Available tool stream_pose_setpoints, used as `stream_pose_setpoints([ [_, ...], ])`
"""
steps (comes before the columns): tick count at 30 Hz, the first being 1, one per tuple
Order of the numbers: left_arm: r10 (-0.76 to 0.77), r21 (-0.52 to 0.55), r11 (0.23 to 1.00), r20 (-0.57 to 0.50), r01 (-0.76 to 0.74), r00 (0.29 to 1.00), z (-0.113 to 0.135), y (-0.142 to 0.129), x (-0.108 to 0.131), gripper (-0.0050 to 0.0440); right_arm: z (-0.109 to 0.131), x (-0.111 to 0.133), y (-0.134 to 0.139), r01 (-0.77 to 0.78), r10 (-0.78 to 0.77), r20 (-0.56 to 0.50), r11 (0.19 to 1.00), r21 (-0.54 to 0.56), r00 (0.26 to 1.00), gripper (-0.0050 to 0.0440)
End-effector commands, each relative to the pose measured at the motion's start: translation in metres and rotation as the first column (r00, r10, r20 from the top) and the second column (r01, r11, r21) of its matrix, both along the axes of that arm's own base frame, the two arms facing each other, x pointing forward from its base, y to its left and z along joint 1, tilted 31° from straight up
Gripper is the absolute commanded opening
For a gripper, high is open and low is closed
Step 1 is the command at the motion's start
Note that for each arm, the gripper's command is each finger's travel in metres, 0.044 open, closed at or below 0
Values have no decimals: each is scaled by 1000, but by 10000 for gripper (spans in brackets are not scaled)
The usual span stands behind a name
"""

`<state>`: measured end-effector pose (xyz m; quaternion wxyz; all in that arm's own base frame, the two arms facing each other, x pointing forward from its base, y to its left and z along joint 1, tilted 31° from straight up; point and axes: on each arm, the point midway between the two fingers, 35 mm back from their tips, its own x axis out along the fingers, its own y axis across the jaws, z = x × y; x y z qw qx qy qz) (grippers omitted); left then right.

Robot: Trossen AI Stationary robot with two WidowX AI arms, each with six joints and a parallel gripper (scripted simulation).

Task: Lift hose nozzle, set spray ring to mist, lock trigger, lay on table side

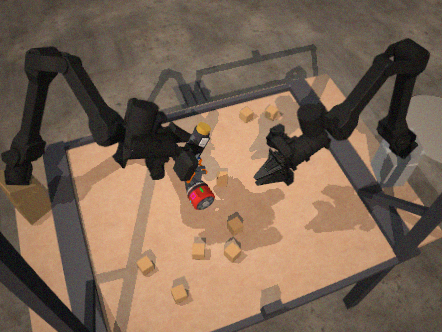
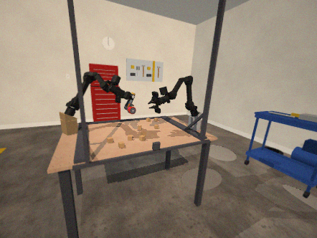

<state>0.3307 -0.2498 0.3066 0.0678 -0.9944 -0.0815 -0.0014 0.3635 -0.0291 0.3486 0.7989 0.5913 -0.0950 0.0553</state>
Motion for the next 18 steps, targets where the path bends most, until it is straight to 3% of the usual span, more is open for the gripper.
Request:
stream_pose_setpoints([
  [1,-8,-36,999,22,8,1000,12,0,-3,165,9,-8,5,22,-21,13,996,-83,1000,172],
  [8,-8,-36,999,22,8,1000,12,0,-3,165,5,-12,13,51,-55,-10,965,-257,998,172],
  [18,-8,-36,999,22,8,1000,12,0,-3,165,-2,-20,24,73,-105,-35,860,-506,994,172],
])
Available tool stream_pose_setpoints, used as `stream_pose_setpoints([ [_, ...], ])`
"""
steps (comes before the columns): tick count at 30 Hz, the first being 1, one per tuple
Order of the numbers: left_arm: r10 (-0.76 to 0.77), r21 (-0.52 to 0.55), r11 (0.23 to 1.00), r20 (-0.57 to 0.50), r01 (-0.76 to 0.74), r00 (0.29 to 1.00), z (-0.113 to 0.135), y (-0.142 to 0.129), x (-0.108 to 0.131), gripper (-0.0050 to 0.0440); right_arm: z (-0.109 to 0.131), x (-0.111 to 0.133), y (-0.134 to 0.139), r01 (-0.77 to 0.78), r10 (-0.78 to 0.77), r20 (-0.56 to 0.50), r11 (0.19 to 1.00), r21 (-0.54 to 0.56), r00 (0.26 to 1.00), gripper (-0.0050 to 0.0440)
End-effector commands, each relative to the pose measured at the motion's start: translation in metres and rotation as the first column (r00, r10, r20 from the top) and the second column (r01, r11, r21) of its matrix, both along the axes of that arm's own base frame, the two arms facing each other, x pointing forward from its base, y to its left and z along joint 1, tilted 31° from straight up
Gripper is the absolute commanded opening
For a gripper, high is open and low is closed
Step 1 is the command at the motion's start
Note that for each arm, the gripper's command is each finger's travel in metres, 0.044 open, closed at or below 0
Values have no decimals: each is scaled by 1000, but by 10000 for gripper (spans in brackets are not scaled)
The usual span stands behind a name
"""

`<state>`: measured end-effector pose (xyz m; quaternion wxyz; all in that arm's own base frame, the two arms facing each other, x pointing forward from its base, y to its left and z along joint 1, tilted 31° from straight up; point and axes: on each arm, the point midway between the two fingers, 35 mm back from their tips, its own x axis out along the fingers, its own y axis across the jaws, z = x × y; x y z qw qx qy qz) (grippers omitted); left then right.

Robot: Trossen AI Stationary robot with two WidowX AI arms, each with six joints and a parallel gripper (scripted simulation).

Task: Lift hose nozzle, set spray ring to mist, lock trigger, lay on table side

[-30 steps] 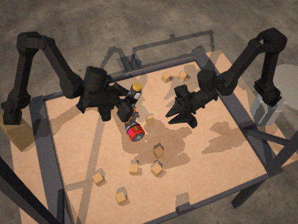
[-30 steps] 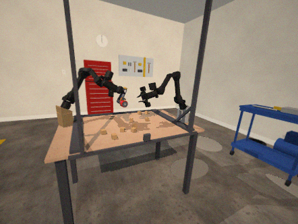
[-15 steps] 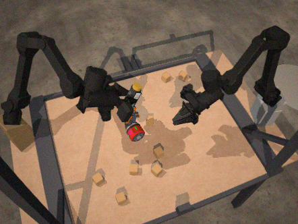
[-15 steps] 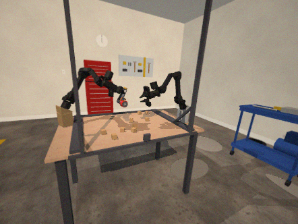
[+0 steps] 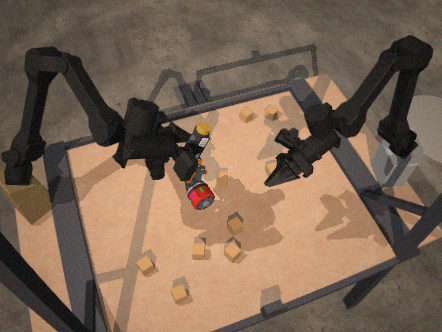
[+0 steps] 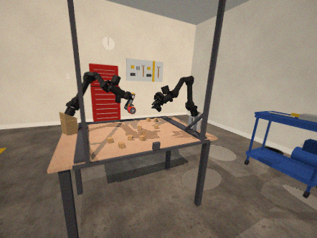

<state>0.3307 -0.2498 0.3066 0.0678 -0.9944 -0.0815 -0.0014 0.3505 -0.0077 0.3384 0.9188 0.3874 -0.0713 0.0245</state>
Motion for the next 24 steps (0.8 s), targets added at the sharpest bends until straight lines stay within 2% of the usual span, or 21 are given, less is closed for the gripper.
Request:
stream_pose_setpoints([
  [1,-8,-36,999,22,8,1000,12,0,-3,165,8,-7,3,14,-13,15,998,-60,1000,172],
  [8,-8,-36,999,22,8,1000,12,0,-3,165,3,-13,11,34,-38,-12,962,-270,999,172],
  [16,-8,-36,999,22,8,1000,12,0,-3,165,-4,-21,20,39,-66,-37,866,-498,997,172],
  [18,-8,-36,999,22,8,1000,12,0,-3,165,-4,-21,20,39,-66,-37,866,-498,997,172],
  [24,-8,-36,999,22,8,1000,12,0,-3,165,-9,-27,26,31,-83,-49,759,-651,995,172],
])
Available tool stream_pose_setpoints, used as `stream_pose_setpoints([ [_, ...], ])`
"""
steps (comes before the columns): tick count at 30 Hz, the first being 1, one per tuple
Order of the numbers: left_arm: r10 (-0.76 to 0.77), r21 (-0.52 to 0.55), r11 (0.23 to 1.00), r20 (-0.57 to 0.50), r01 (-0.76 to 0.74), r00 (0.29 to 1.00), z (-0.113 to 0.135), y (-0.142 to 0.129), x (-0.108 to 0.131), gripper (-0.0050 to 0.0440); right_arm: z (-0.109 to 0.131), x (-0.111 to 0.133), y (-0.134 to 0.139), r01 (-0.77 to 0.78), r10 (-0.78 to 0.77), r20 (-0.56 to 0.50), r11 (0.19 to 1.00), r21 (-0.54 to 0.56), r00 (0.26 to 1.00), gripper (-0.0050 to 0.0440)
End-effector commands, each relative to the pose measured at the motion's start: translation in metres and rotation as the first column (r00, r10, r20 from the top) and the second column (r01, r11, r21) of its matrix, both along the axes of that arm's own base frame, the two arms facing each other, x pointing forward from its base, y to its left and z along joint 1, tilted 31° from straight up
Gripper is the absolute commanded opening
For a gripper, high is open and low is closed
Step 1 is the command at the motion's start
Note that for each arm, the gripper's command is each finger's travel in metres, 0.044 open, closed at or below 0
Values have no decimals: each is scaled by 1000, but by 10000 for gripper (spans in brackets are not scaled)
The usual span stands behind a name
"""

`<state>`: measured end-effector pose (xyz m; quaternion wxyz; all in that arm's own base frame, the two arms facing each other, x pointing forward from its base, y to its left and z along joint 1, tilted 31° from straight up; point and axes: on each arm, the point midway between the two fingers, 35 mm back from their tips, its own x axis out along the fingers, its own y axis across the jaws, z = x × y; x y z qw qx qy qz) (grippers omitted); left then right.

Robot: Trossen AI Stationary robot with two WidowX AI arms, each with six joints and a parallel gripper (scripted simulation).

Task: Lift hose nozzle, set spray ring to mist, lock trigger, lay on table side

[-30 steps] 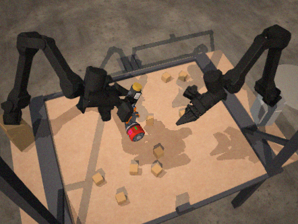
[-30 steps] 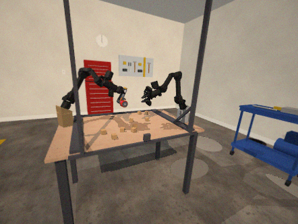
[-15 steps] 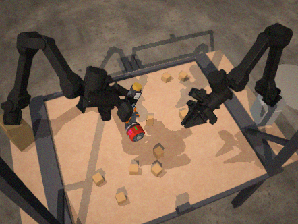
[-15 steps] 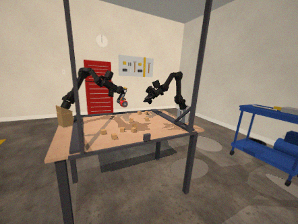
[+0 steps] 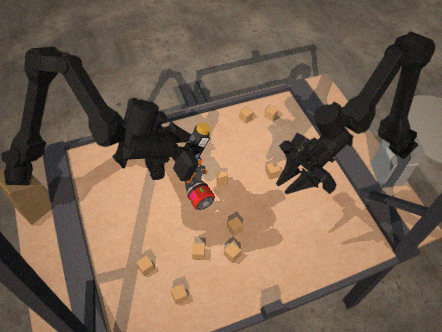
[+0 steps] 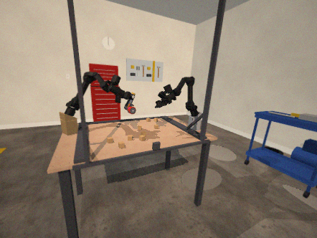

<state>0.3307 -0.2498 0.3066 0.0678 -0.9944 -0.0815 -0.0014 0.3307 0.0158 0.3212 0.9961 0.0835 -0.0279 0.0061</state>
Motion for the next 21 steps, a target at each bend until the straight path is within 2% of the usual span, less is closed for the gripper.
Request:
stream_pose_setpoints([
  [1,-8,-36,999,22,8,1000,12,0,-3,165,7,-9,4,7,-5,12,994,-111,1000,172],
  [5,-8,-36,999,22,8,1000,12,0,-3,165,5,-10,5,10,-10,4,987,-163,1000,172],
  [8,-8,-36,999,22,8,1000,12,0,-3,165,6,-9,5,7,-6,7,991,-136,1000,172],
  [21,-8,-36,999,22,8,1000,12,0,-3,165,5,-8,5,5,-5,5,990,-141,1000,172],
])
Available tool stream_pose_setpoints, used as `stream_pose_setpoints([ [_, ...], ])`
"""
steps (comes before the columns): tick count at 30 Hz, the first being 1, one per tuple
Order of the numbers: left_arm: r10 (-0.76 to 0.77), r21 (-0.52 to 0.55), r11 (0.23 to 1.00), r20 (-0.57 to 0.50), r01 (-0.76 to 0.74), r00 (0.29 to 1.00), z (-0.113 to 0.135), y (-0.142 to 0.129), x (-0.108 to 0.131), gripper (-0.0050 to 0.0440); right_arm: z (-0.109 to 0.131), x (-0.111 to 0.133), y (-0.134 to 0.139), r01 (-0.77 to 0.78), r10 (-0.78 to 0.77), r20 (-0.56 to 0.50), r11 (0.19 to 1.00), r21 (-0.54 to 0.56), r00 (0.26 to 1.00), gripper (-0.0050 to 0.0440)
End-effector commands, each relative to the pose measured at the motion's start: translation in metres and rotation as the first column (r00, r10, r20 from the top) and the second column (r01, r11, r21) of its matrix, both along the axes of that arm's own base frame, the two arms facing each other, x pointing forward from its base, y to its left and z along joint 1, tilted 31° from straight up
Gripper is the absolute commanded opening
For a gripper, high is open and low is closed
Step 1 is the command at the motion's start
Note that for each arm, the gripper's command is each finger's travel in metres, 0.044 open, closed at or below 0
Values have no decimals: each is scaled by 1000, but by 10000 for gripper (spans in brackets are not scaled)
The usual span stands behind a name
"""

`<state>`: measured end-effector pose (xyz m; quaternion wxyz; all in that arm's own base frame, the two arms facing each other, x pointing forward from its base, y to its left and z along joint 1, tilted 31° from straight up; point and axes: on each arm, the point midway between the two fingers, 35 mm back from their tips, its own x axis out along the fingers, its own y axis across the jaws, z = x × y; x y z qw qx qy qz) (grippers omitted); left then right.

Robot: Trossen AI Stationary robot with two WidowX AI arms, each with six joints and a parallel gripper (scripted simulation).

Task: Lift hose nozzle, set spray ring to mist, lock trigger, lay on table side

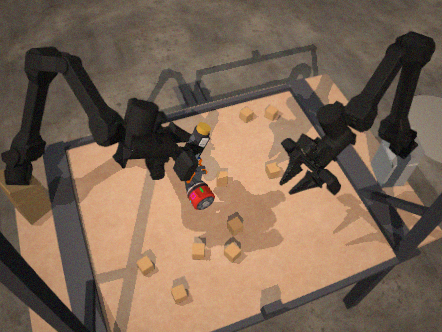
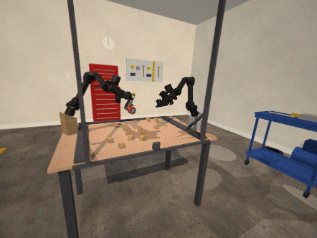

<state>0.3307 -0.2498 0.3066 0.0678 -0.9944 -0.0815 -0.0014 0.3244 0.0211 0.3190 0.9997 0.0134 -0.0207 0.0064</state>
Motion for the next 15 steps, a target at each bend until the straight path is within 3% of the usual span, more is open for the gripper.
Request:
stream_pose_setpoints([
  [1,-8,-36,999,22,8,1000,12,0,-3,165,7,-2,-1,2,-2,18,1000,-1,1000,172],
  [15,-8,-36,999,22,8,1000,12,0,-3,165,7,-1,0,-2,2,18,1000,-3,1000,172],
])
